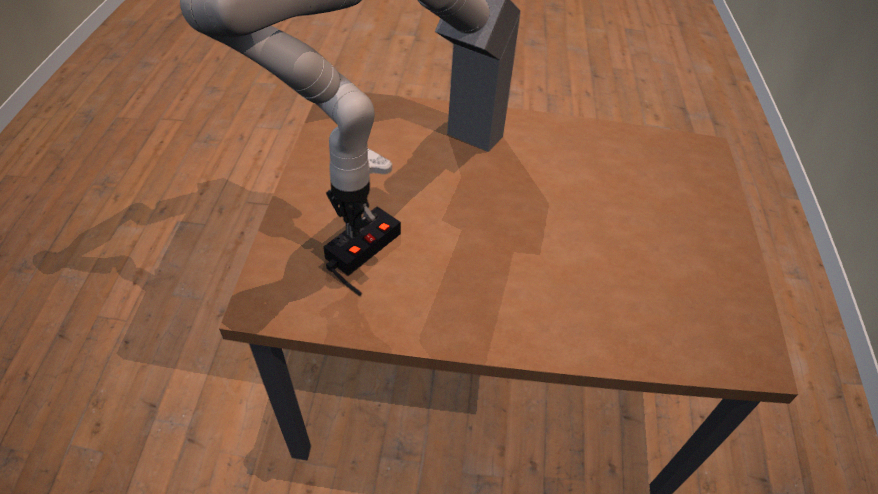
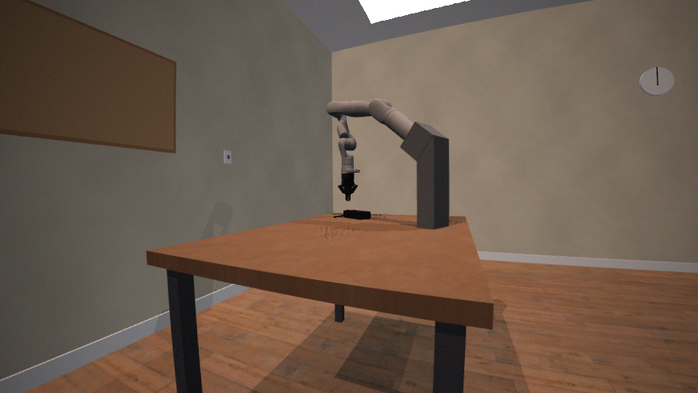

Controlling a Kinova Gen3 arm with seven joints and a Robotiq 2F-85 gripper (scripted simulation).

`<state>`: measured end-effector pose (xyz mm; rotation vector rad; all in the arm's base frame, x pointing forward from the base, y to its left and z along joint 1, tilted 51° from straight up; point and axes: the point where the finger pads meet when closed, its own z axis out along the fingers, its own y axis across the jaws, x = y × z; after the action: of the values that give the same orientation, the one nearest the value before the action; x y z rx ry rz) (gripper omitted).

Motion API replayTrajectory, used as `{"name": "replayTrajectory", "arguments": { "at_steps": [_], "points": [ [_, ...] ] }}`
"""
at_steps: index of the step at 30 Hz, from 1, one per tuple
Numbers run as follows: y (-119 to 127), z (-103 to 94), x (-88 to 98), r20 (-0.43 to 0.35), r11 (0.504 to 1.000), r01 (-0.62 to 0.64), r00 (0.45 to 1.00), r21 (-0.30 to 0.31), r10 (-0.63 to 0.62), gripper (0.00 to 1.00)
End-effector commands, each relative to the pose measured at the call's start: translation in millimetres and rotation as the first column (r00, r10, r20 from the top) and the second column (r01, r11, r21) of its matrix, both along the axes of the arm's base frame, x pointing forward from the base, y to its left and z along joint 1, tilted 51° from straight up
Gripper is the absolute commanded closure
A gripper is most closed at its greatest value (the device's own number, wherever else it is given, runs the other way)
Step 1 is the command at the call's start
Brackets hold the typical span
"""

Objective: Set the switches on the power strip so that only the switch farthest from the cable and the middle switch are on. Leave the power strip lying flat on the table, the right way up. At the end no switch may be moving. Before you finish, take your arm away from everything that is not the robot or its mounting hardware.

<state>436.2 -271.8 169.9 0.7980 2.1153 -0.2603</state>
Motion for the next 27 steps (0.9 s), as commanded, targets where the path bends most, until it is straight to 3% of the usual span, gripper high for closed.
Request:
{"name": "replayTrajectory", "arguments": {
  "at_steps": [1, 27],
  "points": [
    [1.5, -1.1, 1.7, 0.000, 1.000, -0.002, 1.000, 0.009, 0.002, 1.00],
    [-4.8, -10.5, 11.1, 0.000, 1.000, -0.002, 1.000, 0.009, 0.002, 1.00]
  ]
}}
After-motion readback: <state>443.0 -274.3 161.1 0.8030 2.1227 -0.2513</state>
